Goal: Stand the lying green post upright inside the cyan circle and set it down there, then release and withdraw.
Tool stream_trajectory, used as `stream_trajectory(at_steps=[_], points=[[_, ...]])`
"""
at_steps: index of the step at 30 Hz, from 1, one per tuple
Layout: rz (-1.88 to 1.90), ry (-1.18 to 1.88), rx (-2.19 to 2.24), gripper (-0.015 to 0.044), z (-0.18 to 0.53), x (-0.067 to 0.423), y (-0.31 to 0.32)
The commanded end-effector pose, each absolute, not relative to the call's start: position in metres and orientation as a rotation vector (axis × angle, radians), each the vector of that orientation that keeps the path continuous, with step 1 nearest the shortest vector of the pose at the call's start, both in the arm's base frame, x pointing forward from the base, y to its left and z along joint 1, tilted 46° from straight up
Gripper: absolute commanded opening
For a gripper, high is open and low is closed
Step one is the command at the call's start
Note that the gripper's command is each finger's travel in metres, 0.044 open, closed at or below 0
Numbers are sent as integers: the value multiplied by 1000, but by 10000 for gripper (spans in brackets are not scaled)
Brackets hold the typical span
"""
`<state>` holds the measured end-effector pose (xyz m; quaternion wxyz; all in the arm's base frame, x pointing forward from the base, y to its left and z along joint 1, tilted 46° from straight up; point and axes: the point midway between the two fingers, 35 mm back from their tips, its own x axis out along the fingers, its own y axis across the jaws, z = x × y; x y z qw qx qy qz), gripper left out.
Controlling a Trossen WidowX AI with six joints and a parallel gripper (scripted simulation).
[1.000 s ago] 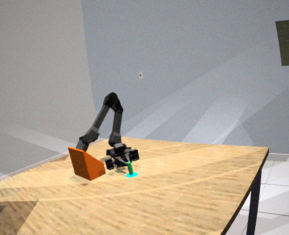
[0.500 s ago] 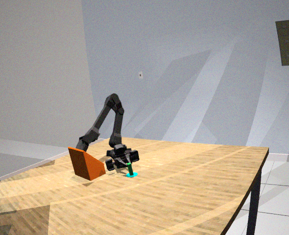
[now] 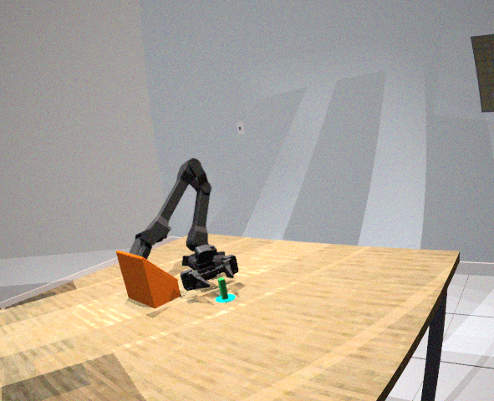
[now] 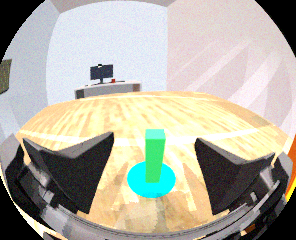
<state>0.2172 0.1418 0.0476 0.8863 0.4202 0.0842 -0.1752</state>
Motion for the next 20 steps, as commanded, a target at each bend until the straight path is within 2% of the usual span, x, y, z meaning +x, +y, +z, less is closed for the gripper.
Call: stream_trajectory(at_steps=[1, 20], points=[[-368, 182, 869, 400, 57, 219, 136], [-368, 209, 831, 400, 102, 218, 94]])
